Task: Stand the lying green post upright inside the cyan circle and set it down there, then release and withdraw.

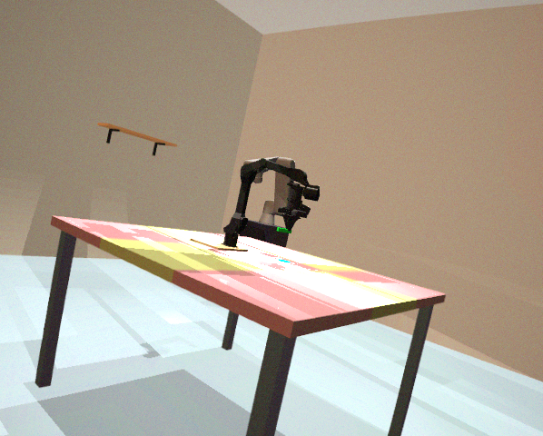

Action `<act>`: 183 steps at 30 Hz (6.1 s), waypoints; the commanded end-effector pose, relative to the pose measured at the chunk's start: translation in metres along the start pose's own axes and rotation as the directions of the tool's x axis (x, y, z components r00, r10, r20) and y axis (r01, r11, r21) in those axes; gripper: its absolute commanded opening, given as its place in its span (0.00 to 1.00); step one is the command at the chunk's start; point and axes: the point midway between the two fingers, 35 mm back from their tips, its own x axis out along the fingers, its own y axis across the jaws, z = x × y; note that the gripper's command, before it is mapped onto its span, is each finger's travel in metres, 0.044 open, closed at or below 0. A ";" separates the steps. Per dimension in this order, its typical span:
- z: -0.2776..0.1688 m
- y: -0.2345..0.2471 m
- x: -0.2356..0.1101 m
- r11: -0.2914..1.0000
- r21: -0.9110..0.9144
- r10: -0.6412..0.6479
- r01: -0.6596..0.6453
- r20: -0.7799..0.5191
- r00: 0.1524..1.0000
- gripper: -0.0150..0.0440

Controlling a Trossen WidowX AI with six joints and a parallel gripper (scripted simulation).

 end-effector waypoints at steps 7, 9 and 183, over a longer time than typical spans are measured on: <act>0.020 0.020 -0.001 0.998 -0.055 0.006 -0.006 -0.004 1.000 0.29; 0.024 0.025 -0.001 0.998 -0.068 0.007 -0.007 -0.004 1.000 0.29; 0.033 -0.001 0.020 0.992 0.014 0.035 -0.124 0.922 0.386 0.29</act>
